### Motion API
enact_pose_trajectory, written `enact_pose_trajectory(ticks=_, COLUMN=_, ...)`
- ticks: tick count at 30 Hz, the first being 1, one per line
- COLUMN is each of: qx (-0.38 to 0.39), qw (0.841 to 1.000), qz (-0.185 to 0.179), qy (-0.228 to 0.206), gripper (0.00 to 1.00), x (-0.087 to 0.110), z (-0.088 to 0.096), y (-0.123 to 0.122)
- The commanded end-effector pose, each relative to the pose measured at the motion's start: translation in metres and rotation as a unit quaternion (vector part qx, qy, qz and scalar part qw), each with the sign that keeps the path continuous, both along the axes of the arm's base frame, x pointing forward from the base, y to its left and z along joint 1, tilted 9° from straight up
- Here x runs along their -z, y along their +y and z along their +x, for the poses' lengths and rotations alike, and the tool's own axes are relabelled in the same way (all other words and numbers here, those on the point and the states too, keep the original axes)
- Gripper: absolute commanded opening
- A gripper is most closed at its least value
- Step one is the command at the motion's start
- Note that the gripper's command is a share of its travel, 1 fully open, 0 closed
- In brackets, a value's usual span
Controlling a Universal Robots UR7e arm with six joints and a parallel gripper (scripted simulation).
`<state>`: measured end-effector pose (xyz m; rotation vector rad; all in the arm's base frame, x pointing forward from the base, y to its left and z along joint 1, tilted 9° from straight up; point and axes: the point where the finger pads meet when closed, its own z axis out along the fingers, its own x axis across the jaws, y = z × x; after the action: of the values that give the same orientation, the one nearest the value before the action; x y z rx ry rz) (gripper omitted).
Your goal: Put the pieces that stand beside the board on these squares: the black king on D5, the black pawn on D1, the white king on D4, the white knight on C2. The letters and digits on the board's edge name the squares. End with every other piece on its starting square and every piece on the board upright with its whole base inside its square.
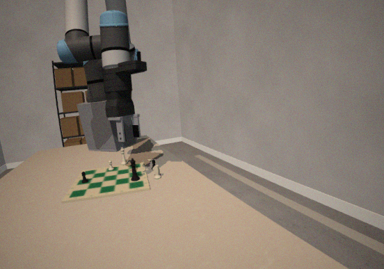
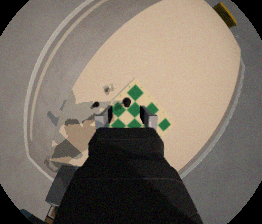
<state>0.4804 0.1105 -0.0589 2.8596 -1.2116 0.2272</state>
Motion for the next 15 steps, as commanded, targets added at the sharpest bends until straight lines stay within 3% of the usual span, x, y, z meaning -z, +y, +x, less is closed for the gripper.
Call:
enact_pose_trajectory(ticks=1, qx=-0.002, qw=1.000, qz=-0.001, qy=-0.002, gripper=1.00, x=-0.0017, z=0.0013, y=0.0005)
enact_pose_trajectory(ticks=15, qx=-0.041, qw=0.999, qz=-0.005, qy=0.002, gripper=1.00, x=0.0008, z=-0.0010, y=0.0051)
